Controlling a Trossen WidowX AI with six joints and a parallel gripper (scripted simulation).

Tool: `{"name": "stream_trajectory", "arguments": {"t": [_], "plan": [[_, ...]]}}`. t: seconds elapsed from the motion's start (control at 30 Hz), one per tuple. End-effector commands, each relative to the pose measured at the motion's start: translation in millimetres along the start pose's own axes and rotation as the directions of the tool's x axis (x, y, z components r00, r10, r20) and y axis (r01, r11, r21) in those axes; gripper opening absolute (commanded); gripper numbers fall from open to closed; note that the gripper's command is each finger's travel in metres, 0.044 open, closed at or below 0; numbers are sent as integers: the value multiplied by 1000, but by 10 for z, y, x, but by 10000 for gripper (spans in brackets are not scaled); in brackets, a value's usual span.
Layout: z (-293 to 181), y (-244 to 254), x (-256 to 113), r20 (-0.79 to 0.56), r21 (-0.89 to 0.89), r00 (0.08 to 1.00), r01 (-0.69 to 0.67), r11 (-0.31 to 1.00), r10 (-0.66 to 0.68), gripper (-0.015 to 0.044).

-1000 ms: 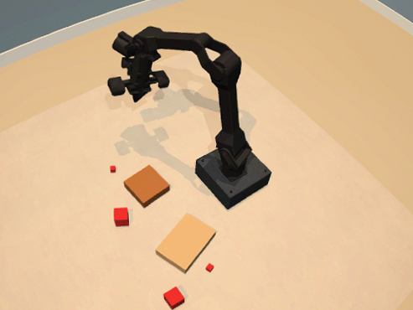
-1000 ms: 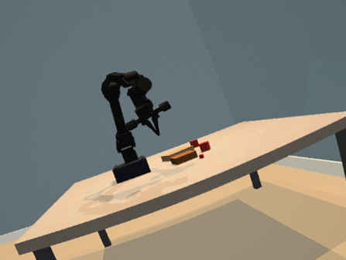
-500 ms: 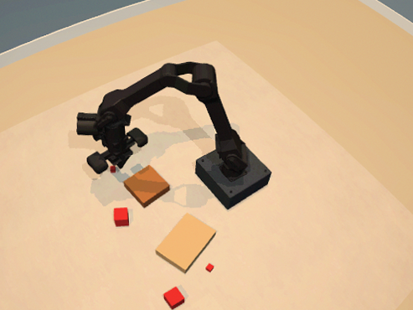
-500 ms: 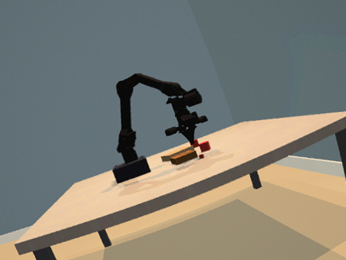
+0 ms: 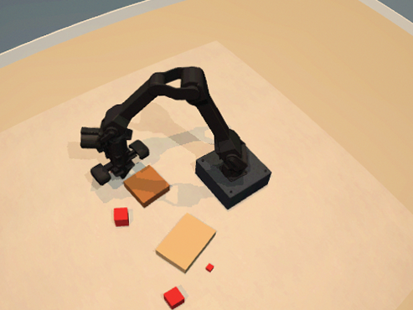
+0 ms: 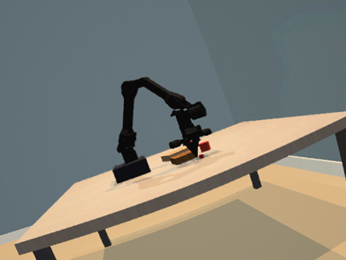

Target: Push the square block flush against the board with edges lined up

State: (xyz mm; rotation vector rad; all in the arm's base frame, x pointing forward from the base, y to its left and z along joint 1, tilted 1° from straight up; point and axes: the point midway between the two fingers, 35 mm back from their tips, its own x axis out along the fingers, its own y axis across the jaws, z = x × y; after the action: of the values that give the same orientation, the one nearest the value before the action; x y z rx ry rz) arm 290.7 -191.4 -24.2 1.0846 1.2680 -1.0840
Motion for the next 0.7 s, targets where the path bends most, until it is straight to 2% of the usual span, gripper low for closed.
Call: {"name": "stream_trajectory", "arguments": {"t": [0.0, 0.67], "plan": [[-16, -3, 12, 3, 4, 1000, 3, 1000, -3, 0], [-222, 19, 10, 2, 4, 1000, 3, 1000, -3, 0]]}}
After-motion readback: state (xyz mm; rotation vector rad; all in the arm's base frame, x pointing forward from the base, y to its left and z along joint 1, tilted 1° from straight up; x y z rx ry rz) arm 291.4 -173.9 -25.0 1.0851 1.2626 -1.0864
